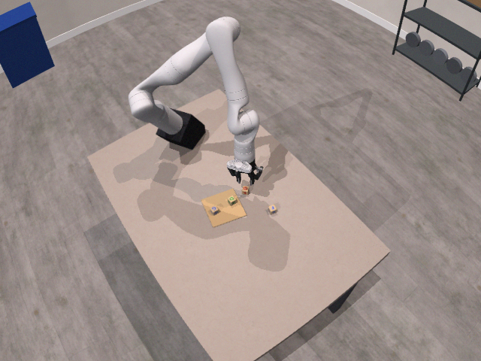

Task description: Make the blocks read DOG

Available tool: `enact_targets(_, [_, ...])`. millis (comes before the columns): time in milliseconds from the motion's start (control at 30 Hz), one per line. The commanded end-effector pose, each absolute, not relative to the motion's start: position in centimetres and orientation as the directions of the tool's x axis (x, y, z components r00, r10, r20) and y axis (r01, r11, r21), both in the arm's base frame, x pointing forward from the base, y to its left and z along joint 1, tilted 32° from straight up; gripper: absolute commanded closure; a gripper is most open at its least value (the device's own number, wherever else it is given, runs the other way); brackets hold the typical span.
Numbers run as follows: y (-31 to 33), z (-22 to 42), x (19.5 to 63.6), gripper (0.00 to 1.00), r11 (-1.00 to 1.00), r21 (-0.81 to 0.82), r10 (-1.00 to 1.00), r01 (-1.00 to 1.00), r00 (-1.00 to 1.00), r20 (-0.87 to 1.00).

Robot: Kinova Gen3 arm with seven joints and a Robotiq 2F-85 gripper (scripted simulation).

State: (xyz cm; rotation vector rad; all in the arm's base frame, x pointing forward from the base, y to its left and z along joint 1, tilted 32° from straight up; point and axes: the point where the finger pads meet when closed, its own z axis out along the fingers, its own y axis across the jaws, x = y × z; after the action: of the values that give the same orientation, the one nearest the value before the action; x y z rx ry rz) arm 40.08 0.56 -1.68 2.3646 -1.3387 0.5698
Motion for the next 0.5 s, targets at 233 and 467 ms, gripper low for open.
enact_targets(233, [-0.3,-2.9,40.3,0.54,-0.48,0.114,-0.723,-0.87,0.466,0.51])
enact_targets(467, [-0.6,-3.4,40.3,0.54,-0.48,0.114,-0.723,-0.87,0.466,0.51])
